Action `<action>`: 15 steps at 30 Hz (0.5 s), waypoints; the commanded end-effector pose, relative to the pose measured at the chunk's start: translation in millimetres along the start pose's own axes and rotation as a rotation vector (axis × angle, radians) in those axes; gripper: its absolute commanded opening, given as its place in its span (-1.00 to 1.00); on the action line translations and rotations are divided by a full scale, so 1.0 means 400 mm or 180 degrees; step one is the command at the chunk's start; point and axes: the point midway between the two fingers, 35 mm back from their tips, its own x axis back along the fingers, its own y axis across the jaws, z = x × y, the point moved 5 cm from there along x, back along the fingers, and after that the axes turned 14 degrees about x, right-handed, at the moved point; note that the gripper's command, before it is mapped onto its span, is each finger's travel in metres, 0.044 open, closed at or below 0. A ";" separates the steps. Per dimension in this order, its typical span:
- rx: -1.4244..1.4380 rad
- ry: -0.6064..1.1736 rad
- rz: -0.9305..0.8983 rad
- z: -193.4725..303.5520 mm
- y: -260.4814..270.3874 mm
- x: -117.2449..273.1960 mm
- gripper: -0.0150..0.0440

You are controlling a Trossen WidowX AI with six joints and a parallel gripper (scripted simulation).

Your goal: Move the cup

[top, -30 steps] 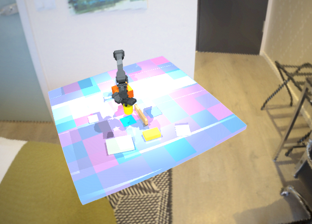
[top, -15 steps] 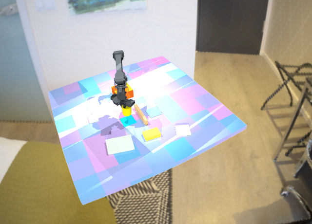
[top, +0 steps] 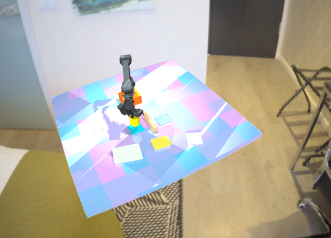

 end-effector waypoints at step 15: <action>0.0011 0.0027 0.0005 0.004 -0.005 -0.087 -0.49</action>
